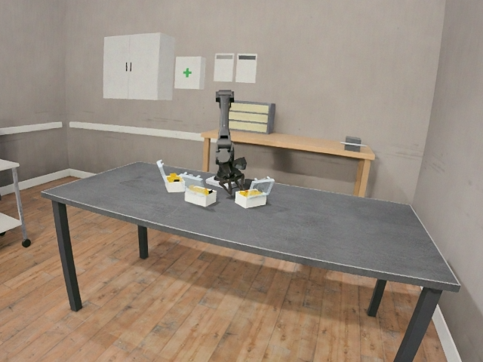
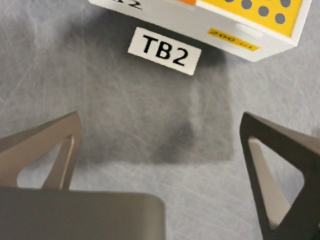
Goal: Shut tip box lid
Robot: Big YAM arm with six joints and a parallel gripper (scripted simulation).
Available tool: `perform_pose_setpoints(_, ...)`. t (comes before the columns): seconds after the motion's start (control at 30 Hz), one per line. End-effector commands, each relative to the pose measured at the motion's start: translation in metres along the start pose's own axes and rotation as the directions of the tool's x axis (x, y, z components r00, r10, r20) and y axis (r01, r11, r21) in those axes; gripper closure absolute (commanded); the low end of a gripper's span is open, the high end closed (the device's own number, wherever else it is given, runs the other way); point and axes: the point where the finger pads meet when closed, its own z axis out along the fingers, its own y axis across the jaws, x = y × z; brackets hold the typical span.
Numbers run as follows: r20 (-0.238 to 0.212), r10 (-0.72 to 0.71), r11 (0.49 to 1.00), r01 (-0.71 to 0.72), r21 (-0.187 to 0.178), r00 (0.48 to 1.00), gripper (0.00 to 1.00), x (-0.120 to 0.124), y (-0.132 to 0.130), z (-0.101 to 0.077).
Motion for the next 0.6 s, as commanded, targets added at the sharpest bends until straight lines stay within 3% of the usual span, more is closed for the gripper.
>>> perform_pose_setpoints(0.0,0.026,-0.017,0.999,0.016,0.029,1.000,0.00,-0.015,-0.015,-0.006)
perform_pose_setpoints(0.23,0.026,-0.017,0.999,0.016,0.029,1.000,0.00,-0.015,-0.015,-0.006)
perform_pose_setpoints(0.27,0.043,-0.029,0.999,0.027,0.045,0.999,0.00,-0.030,-0.023,-0.017)
perform_pose_setpoints(0.43,0.045,-0.026,0.999,0.024,0.046,0.999,0.00,-0.044,-0.021,-0.042)
perform_pose_setpoints(0.57,0.045,-0.024,0.999,0.021,0.049,0.999,0.00,-0.048,-0.021,-0.052)
